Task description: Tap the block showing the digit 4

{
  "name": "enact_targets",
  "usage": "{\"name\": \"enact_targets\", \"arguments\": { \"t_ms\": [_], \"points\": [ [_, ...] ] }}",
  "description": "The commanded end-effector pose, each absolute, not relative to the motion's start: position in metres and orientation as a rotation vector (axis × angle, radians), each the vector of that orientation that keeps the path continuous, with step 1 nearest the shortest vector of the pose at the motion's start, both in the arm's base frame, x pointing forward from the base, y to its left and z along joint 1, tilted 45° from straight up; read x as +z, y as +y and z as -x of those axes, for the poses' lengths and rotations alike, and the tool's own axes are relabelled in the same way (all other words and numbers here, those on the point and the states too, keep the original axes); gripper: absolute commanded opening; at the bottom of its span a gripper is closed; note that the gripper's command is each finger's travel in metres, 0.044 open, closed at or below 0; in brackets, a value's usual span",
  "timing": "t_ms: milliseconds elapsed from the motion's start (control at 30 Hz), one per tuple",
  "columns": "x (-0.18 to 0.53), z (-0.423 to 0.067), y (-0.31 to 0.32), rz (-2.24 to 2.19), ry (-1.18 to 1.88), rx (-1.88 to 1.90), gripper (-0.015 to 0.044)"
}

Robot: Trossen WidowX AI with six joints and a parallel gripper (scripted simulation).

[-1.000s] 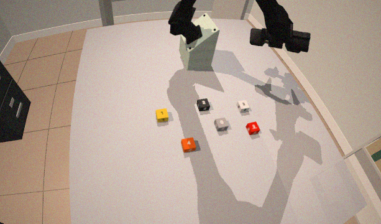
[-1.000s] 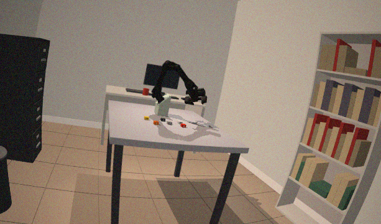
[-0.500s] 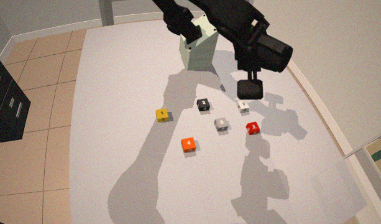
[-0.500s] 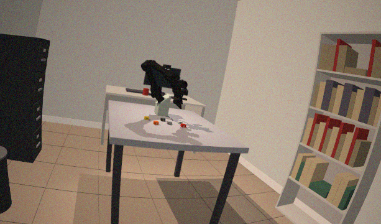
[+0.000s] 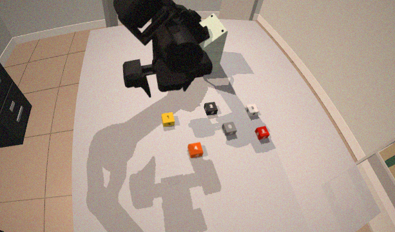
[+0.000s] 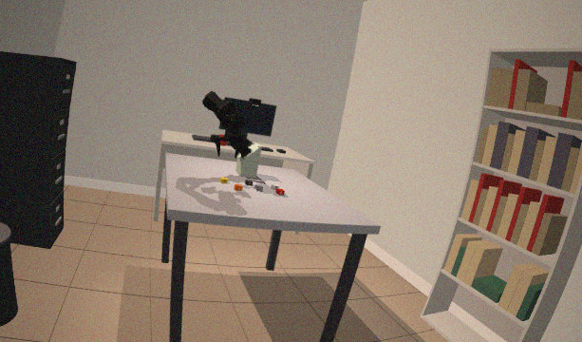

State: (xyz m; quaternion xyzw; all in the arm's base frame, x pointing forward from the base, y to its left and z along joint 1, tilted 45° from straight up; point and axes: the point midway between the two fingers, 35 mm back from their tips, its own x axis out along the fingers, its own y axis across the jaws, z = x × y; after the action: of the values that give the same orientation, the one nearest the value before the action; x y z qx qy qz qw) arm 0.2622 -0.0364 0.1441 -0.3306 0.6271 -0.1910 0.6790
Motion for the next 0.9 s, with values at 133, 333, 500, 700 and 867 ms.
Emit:
{"name": "enact_targets", "arguments": {
  "t_ms": [133,333,500,700,867],
  "points": [
    [0.15,-0.26,-0.041,0.729,1.392,-0.471,0.04],
    [0.15,-0.26,-0.041,0.729,1.392,-0.471,0.04],
    [0.15,-0.26,-0.041,0.729,1.392,-0.471,0.04],
    [0.145,-0.259,-0.037,0.724,1.395,-0.467,0.04],
    [0.098,-0.252,0.008,0.693,1.417,-0.444,0.04]
  ]
}}
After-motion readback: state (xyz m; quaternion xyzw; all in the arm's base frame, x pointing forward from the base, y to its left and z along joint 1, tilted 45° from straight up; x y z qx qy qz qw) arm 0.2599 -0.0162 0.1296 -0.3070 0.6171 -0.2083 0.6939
